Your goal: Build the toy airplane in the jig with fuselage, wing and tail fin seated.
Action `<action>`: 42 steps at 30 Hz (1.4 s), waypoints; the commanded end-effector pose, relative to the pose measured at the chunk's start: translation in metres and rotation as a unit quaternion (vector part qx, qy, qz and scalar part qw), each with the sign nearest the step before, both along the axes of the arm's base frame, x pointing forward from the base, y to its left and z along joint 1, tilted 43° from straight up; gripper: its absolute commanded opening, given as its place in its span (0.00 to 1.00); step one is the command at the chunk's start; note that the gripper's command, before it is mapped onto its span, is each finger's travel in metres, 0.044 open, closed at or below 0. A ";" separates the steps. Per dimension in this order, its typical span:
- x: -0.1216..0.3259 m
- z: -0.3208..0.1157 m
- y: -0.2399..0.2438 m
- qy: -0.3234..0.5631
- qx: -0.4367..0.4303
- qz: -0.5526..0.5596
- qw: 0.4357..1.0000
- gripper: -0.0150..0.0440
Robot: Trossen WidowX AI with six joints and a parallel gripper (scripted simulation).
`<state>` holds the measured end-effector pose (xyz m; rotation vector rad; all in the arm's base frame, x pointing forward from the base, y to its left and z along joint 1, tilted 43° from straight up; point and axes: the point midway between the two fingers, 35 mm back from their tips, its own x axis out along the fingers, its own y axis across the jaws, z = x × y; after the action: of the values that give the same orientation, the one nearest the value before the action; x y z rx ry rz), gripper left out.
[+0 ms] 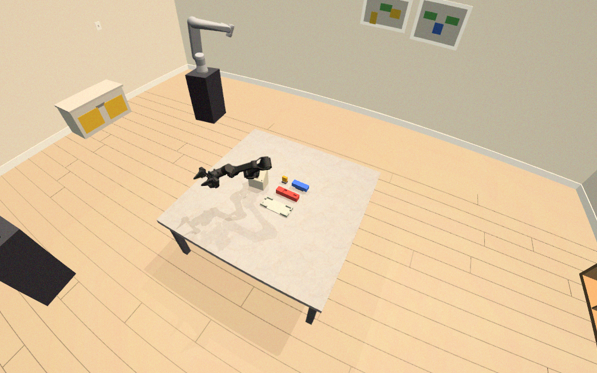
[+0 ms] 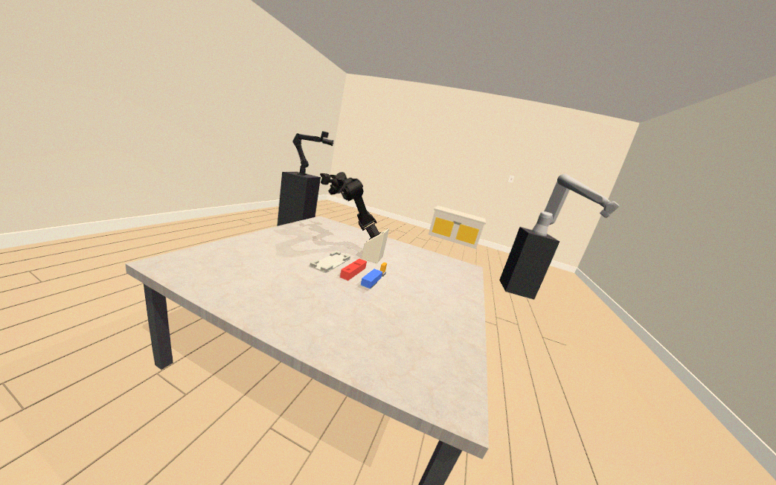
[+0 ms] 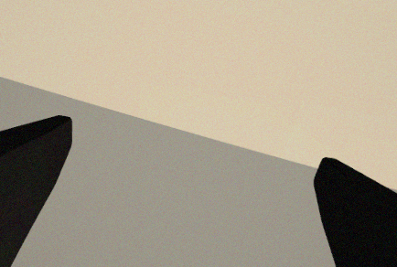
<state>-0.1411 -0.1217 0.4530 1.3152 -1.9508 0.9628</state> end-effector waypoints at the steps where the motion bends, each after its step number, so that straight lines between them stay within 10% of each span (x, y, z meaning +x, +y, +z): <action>1: 0.000 0.000 0.000 0.000 0.000 0.000 1.000 0.98; 21: 0.033 -0.076 -0.175 -0.455 0.049 0.430 0.778 1.00; 42: 0.278 -0.202 -0.241 -0.799 0.210 0.445 0.346 1.00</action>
<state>0.1031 -0.3673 0.2773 2.1551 -2.2683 3.5325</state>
